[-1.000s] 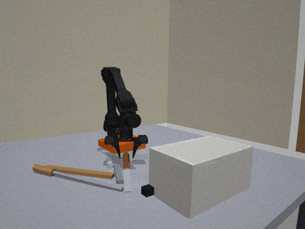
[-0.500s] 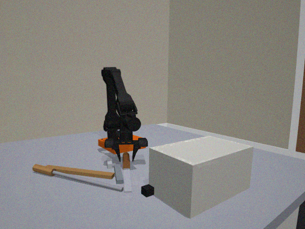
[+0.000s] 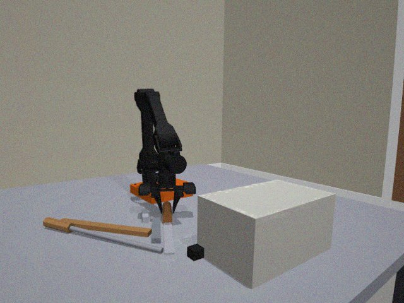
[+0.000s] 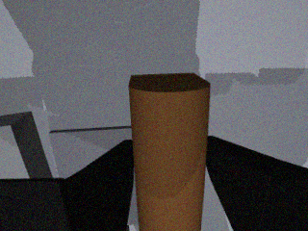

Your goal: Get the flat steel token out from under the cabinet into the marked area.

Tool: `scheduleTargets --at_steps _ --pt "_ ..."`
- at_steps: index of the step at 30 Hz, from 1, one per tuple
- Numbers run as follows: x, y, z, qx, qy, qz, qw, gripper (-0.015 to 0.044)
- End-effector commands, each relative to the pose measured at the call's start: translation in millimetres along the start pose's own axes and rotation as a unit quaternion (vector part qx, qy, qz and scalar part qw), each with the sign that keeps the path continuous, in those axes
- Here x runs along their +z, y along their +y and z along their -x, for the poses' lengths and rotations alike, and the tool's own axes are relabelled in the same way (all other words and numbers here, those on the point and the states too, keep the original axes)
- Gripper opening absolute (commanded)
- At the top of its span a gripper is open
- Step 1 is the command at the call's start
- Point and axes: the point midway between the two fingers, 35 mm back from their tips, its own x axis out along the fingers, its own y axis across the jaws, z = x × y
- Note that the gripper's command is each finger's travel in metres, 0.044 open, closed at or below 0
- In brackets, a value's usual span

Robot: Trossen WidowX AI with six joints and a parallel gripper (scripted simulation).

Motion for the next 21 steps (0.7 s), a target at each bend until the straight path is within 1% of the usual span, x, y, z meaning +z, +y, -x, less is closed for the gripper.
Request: scheduleTargets --at_steps 1,6,10,21 --pt "-0.1 0.0 0.2 0.0 0.0 0.0 1.0 0.0143" --pt "-0.1 0.0 0.2 0.0 0.0 0.0 1.0 0.011" --pt "-0.1 0.0 0.2 0.0 0.0 0.0 1.0 0.0005" --pt "7.8 0.0 2.0 0.002 -0.002 0.0 1.0 0.0"
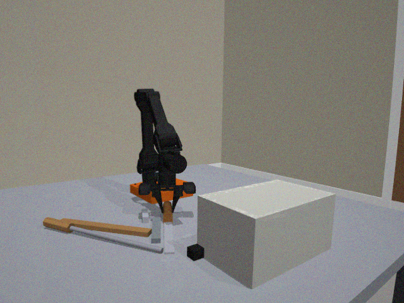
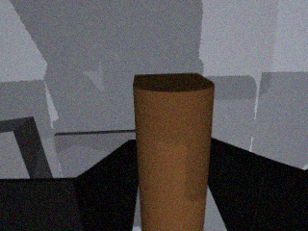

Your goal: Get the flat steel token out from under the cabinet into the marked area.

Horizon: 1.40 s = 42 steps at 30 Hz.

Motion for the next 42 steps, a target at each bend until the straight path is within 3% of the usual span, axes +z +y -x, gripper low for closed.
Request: scheduleTargets --at_steps 1,26,42 --pt "6.1 0.3 0.9 0.001 -0.002 -0.001 1.0 0.0" --pt "1.6 2.4 1.9 -0.001 -0.003 0.066 0.998 0.0" --pt "1.4 2.5 1.9 0.0 -0.003 0.012 1.0 0.0"
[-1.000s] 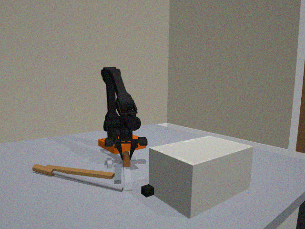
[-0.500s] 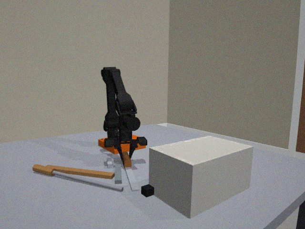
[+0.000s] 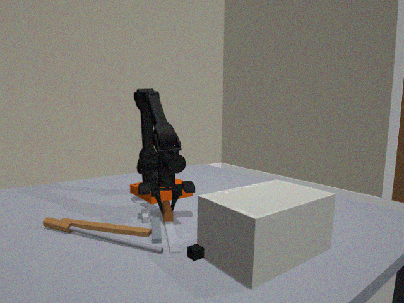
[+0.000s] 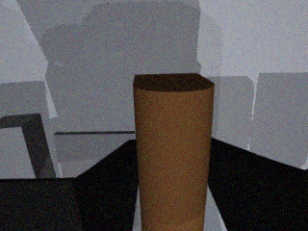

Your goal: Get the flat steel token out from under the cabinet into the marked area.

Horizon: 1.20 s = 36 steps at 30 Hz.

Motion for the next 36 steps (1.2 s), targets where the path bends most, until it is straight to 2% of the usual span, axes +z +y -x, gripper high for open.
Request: scheduleTargets --at_steps 1,36 --pt "-1.2 0.1 0.9 0.0 0.001 -0.022 1.0 0.0" --pt "-1.5 0.3 1.0 0.0 0.001 -0.151 0.988 0.0"
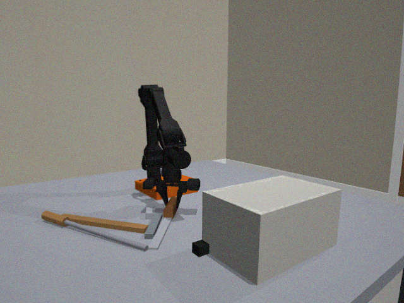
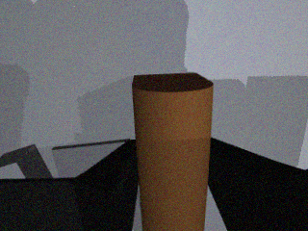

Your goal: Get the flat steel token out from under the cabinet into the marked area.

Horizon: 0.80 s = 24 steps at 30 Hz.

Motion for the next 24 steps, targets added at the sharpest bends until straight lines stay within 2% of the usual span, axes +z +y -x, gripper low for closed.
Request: scheduleTargets --at_steps 1,24 --pt "-1.5 2.2 0.6 0.003 0.001 -0.015 1.0 0.0" --pt "-6.0 5.3 0.8 0.004 0.001 0.064 0.998 0.0"
